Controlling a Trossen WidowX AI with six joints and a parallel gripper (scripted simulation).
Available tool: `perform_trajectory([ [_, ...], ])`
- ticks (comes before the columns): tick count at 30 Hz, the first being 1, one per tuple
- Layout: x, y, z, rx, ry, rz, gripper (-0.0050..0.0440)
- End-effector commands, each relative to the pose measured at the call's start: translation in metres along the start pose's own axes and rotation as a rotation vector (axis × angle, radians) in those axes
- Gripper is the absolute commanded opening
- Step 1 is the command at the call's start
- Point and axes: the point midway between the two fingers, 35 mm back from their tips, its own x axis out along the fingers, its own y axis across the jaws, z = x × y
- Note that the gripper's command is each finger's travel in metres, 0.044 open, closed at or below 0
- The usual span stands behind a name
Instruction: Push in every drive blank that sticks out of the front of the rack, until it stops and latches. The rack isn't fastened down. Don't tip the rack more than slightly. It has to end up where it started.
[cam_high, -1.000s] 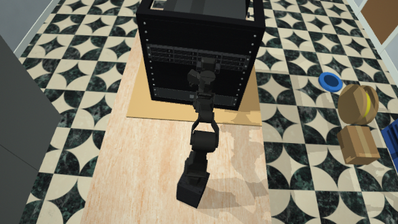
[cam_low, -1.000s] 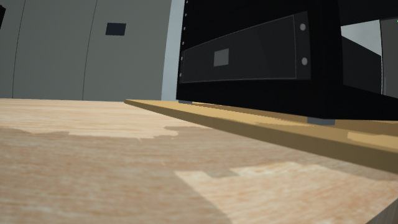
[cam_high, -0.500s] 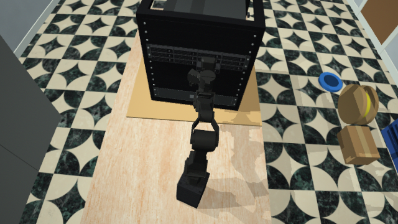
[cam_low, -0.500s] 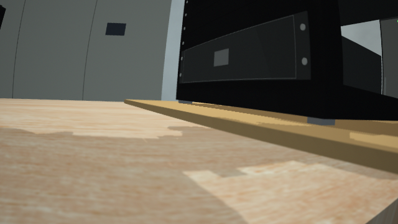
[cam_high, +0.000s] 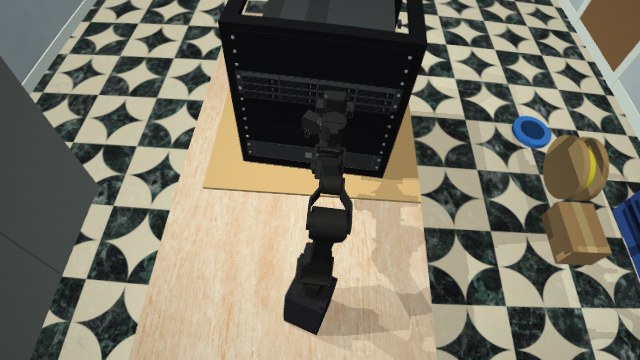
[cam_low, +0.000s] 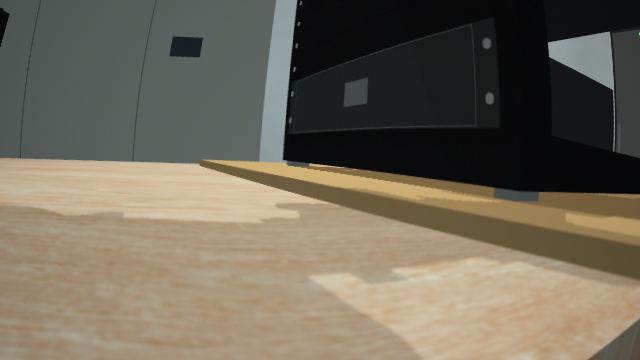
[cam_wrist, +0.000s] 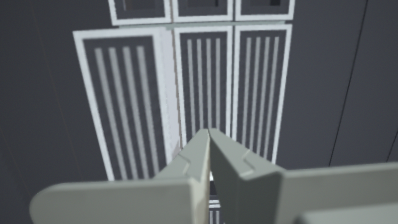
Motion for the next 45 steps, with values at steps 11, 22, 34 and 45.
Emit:
perform_trajectory([
  [11,0.0058,-0.0080,-0.0004,0.005,-0.003,-0.019,-0.0050],
  [22,0.0064,-0.0081,-0.0004,0.005,-0.003,-0.019,-0.0050],
  [34,0.0088,-0.0081,-0.0004,0.005,-0.003,-0.019,-0.0050],
  [45,0.0117,-0.0082,-0.0004,0.005,-0.003,-0.019,-0.0050],
])
